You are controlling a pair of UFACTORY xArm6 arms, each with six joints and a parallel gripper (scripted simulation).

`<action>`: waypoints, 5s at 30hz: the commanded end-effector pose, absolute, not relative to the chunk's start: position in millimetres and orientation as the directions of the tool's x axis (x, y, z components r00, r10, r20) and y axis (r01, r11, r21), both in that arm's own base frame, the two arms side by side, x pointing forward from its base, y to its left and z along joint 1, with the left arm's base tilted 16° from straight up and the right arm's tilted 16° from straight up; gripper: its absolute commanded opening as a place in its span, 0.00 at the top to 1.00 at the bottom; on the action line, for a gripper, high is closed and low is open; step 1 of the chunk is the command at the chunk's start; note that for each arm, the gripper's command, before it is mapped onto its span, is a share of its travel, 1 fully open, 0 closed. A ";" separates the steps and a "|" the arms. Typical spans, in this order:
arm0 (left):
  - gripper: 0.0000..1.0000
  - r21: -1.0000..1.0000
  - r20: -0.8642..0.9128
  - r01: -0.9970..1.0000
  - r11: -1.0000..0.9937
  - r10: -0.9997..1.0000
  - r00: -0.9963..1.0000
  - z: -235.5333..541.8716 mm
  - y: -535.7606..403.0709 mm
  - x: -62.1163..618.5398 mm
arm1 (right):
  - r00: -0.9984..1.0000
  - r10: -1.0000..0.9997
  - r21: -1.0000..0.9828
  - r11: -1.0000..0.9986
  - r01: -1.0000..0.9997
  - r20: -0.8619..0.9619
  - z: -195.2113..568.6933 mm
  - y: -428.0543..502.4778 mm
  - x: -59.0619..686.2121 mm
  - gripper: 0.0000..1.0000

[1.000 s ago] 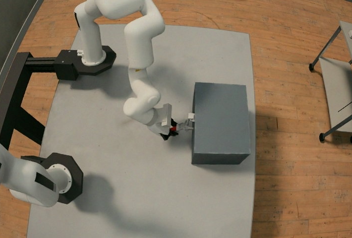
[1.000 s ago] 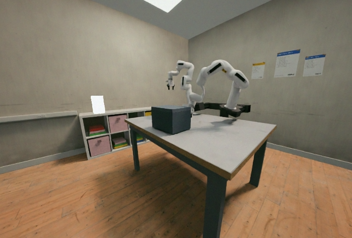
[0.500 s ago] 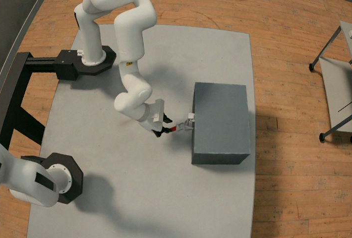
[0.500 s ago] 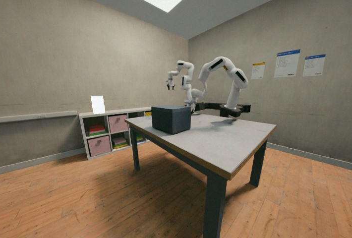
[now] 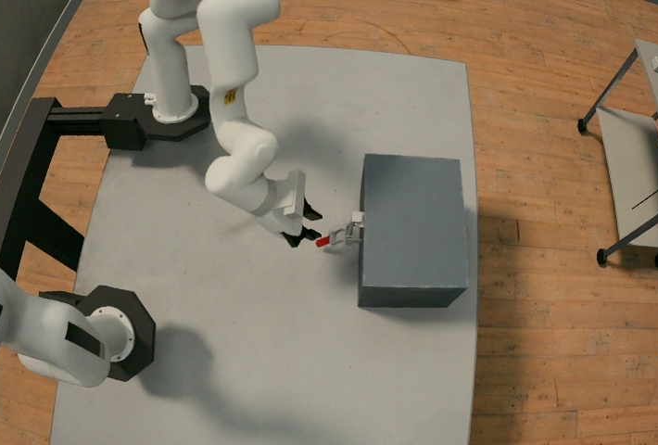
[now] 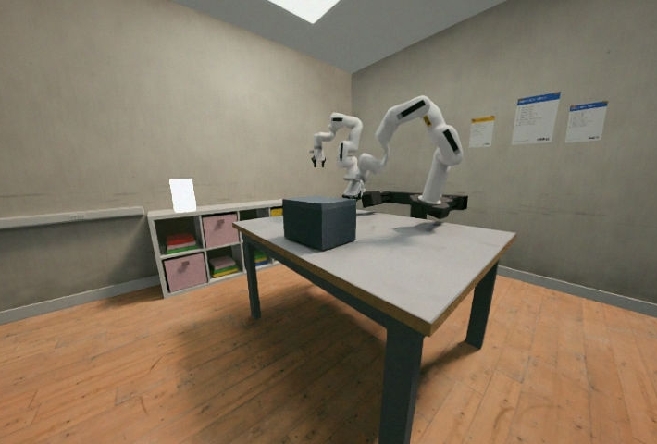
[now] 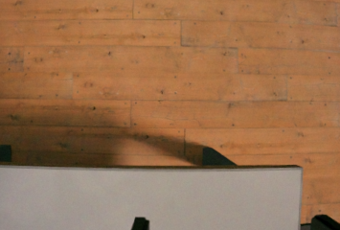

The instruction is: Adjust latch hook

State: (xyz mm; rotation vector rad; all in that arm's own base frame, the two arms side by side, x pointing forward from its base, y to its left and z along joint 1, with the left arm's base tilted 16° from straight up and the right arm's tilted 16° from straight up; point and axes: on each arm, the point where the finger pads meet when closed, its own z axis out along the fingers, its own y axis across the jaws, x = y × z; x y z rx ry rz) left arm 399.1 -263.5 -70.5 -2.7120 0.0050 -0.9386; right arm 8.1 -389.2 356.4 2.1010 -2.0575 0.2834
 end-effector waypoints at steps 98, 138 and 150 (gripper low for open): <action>0.00 -0.134 0.172 0.407 -0.903 0.384 0.907 71.7 -402.2 470.6 | 0.020 -0.963 0.000 -0.021 -1.000 0.269 358.3 -389.7 8.2 0.00; 0.00 -0.135 0.407 0.796 -0.590 0.699 0.587 -96.0 -395.1 409.3 | 0.020 -0.963 0.000 -0.021 -1.000 0.269 358.3 -389.7 8.2 0.00; 0.00 -0.103 0.477 0.859 -0.502 0.733 0.485 -143.3 -378.4 388.2 | 0.020 -0.963 0.000 -0.021 -1.000 0.269 358.3 -389.7 8.2 0.00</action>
